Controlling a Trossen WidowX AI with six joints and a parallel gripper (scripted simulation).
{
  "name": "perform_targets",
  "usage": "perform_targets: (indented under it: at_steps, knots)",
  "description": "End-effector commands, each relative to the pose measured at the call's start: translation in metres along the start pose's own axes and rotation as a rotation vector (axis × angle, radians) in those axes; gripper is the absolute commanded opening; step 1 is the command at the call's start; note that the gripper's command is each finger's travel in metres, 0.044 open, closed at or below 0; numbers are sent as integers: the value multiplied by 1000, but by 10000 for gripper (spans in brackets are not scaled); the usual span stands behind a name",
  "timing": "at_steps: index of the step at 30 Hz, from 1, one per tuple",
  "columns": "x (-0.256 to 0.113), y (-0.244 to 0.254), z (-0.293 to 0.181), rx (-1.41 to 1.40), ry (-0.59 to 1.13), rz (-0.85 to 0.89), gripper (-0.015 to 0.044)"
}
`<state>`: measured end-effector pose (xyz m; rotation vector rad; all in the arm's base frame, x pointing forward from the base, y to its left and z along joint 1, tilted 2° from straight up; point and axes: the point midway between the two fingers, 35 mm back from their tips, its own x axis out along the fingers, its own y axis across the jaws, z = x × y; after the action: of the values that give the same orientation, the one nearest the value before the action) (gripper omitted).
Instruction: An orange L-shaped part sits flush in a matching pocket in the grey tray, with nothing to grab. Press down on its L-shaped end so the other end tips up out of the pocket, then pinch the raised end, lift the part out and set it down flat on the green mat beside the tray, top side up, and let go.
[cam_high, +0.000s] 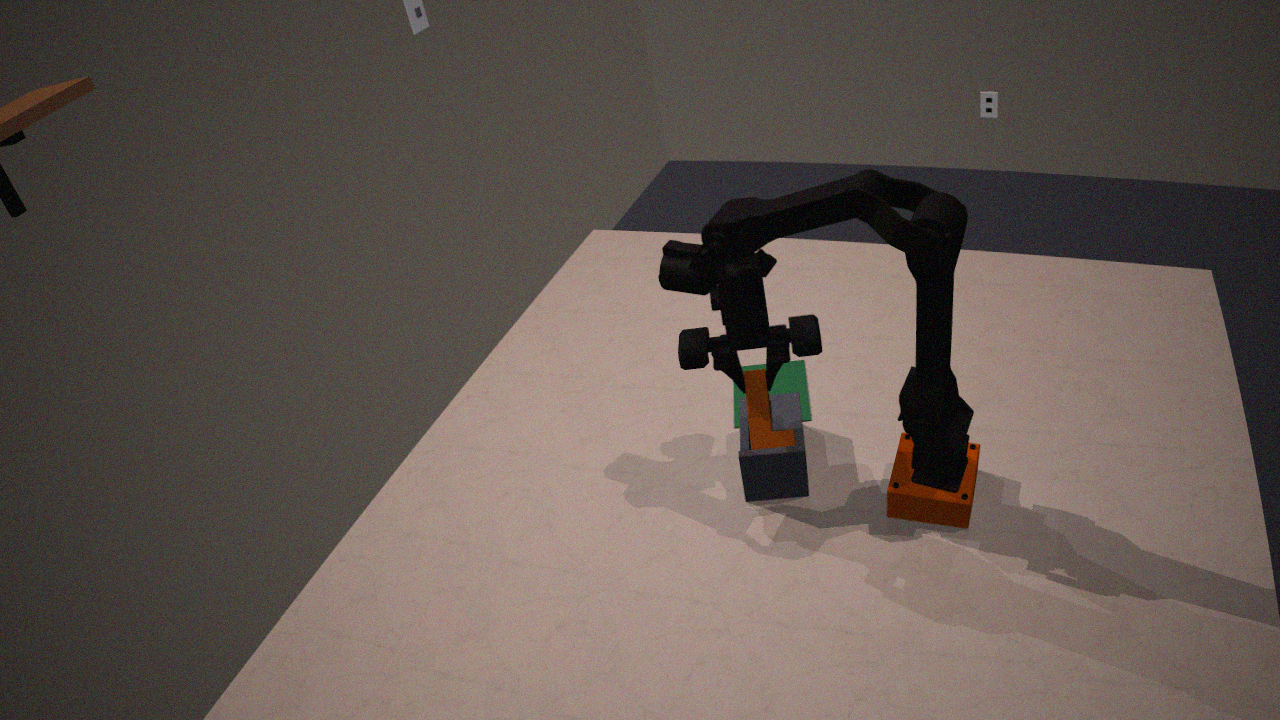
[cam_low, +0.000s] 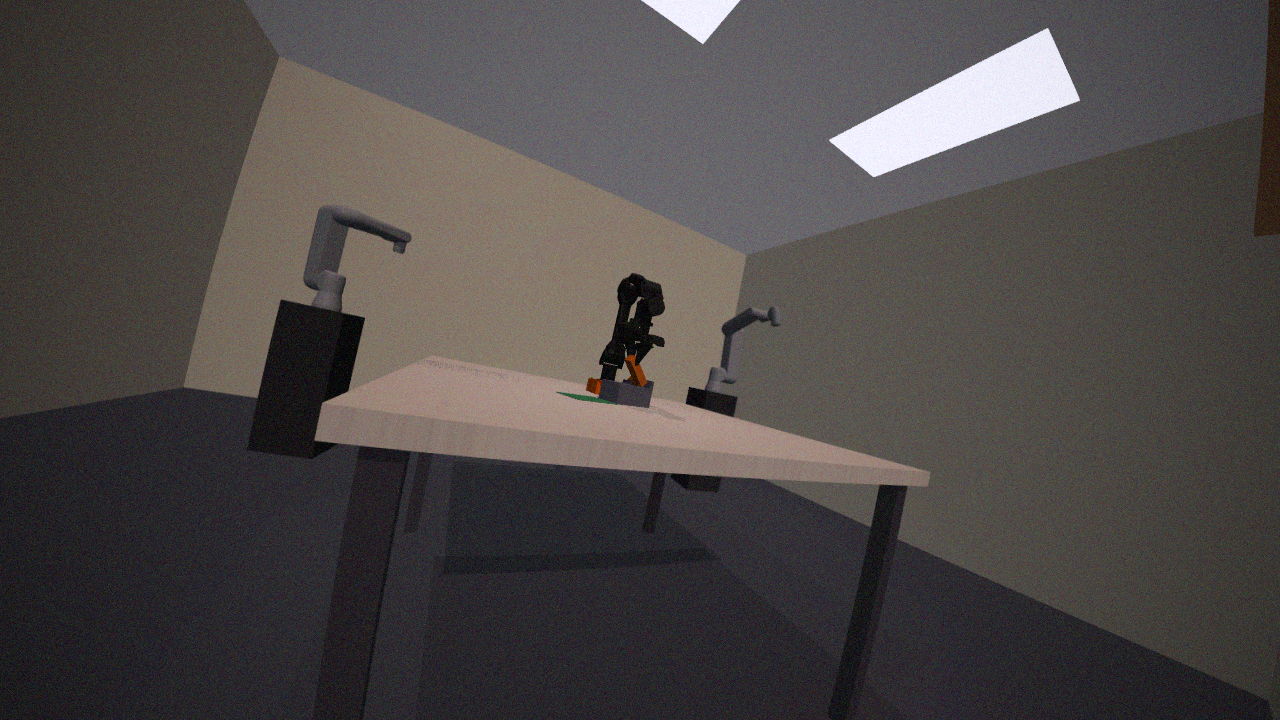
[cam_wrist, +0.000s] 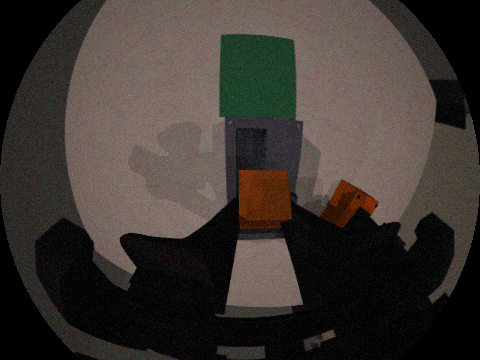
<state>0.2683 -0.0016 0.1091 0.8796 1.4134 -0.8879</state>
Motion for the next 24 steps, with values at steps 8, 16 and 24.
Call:
perform_targets:
  at_steps: [8,16,24]
  knots:
    - [-22,1,0,2,-2,11,0]
    - [-27,1,0,2,-2,11,0]
    - [-28,0,10,2,-3,11,0]
